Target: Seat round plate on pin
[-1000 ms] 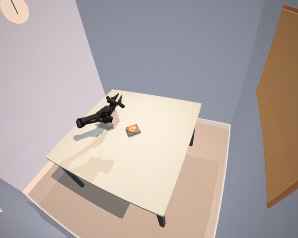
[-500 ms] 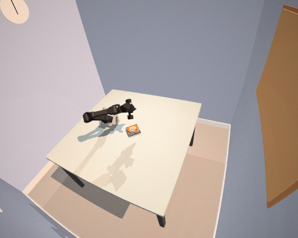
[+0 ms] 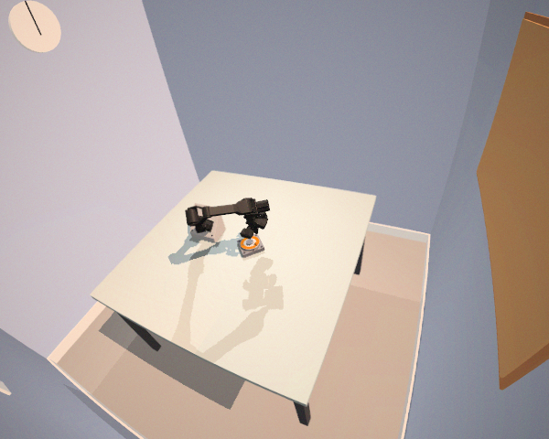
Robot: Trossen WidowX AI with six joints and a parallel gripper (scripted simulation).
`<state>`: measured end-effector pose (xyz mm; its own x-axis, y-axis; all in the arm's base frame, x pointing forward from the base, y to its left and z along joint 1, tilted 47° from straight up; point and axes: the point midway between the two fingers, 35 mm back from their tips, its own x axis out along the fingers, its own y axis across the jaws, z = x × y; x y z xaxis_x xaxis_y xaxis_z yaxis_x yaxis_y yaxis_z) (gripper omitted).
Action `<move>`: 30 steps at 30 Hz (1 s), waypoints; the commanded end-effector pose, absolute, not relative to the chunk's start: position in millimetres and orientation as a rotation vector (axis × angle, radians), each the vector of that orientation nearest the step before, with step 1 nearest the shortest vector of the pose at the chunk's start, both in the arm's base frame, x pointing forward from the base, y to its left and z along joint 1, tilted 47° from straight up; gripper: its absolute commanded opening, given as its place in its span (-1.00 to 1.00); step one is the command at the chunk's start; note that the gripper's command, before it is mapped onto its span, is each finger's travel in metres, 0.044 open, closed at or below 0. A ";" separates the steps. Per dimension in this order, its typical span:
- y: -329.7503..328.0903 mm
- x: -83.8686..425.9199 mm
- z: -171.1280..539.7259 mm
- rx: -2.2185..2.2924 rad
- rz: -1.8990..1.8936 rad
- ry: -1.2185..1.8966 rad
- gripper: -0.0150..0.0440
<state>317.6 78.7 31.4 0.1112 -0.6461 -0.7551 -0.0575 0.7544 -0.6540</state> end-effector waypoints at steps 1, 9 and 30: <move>70.4 322.4 31.2 -0.697 -0.558 1.401 -0.49; 65.7 323.5 26.2 -0.697 -0.557 1.401 -0.49; 27.3 329.7 7.4 -0.698 -0.560 1.400 -0.49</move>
